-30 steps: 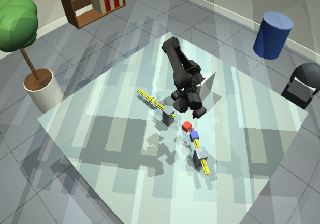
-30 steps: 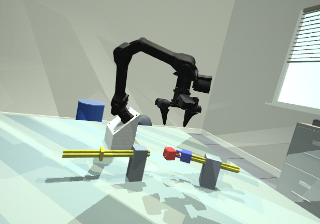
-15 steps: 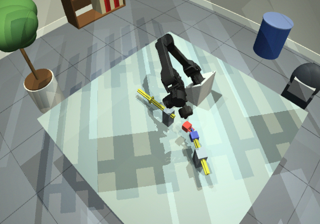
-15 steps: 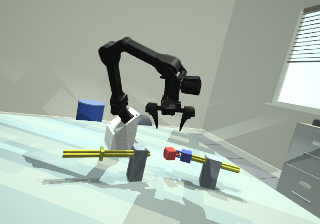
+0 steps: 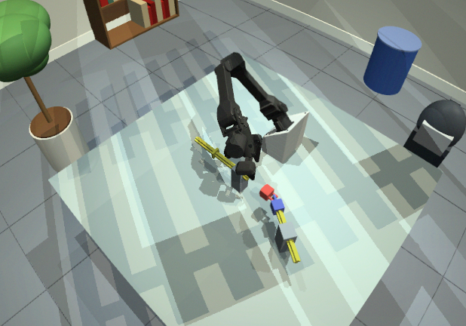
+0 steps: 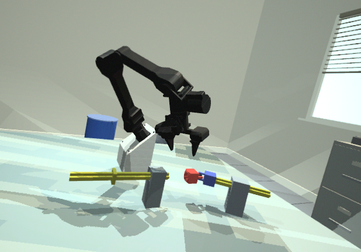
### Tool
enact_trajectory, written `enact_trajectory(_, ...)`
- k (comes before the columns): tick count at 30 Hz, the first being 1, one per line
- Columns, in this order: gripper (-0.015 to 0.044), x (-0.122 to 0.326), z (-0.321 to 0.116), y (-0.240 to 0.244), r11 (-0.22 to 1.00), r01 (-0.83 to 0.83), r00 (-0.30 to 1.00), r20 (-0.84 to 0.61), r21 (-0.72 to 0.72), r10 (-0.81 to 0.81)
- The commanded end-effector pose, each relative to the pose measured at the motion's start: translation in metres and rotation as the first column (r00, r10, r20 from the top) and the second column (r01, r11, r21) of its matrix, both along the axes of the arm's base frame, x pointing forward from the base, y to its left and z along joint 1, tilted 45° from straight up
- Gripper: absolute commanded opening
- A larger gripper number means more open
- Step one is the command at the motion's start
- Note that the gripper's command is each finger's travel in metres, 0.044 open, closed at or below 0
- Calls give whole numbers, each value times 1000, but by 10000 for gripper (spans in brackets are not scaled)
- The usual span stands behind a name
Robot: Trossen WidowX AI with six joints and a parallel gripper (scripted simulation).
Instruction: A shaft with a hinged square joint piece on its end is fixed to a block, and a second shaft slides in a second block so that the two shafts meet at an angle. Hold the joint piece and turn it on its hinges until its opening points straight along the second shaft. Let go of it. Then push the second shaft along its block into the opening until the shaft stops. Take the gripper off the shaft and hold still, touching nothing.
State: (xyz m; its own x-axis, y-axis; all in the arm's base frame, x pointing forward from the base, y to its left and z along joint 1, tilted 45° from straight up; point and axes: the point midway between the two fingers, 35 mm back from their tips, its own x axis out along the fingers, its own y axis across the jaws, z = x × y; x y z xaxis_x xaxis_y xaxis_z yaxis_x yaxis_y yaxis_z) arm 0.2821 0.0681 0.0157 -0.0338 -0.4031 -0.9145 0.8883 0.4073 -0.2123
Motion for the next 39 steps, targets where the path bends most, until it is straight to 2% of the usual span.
enact_trajectory(1, 440, -3, 2, -10, 991, 125, 990, 60, 46, -127)
enact_trajectory(13, 440, -8, 7, -34, 884, 422, 869, 189, 199, -458)
enact_trajectory(24, 440, -9, 7, -36, 875, 437, 859, 194, 208, -474)
enact_trajectory(27, 440, -7, 11, -41, 898, 396, 882, 195, 190, -430)
enact_trajectory(39, 440, 2, 47, -82, 998, 56, 989, 135, 26, -59)
